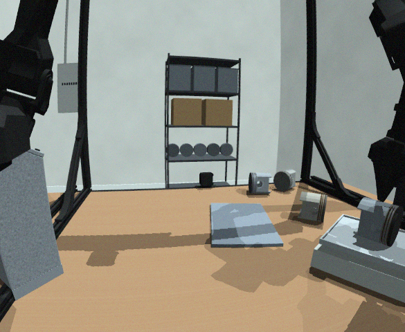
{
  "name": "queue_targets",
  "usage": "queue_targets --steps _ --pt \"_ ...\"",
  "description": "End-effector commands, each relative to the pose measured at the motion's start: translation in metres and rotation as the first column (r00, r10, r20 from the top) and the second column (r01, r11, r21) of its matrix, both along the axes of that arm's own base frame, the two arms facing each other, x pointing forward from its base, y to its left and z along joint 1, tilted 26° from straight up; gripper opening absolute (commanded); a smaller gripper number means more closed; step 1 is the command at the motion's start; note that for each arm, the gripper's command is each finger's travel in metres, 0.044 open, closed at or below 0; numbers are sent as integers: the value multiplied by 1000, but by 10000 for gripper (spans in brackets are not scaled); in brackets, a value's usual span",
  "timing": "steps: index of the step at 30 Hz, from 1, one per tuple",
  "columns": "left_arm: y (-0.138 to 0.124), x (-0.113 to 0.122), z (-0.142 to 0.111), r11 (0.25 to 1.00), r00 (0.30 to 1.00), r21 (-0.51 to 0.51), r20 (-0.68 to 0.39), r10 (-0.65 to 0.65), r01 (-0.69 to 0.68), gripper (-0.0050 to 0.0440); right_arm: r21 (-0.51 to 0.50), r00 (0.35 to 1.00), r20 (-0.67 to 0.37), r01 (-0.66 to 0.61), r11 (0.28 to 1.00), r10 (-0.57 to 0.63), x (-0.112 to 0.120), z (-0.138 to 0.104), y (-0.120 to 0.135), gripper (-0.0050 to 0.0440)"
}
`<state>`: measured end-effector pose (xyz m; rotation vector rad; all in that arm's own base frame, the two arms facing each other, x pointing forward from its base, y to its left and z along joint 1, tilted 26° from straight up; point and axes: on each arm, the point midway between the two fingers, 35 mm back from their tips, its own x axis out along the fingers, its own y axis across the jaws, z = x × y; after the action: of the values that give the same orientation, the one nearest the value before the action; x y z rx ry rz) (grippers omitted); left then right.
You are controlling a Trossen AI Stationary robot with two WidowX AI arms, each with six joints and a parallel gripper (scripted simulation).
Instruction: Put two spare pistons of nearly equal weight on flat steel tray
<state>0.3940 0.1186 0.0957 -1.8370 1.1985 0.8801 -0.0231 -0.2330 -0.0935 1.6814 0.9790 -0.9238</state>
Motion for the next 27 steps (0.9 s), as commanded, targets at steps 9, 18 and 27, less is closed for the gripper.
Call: queue_targets --steps 9,18,27 --pt "-9 5 -22 1000 1000 -10 -16 0 -1 378 1 1000 3 -1 1000 1 0 0 0 440" --pt "-14 8 -32 1000 1000 -10 -16 0 -1 378 1 1000 3 -1 1000 1 0 0 0 440" --pt "-20 13 -44 1000 1000 -10 -16 0 -1 378 1 1000 3 -1 1000 1 0 0 0 440"
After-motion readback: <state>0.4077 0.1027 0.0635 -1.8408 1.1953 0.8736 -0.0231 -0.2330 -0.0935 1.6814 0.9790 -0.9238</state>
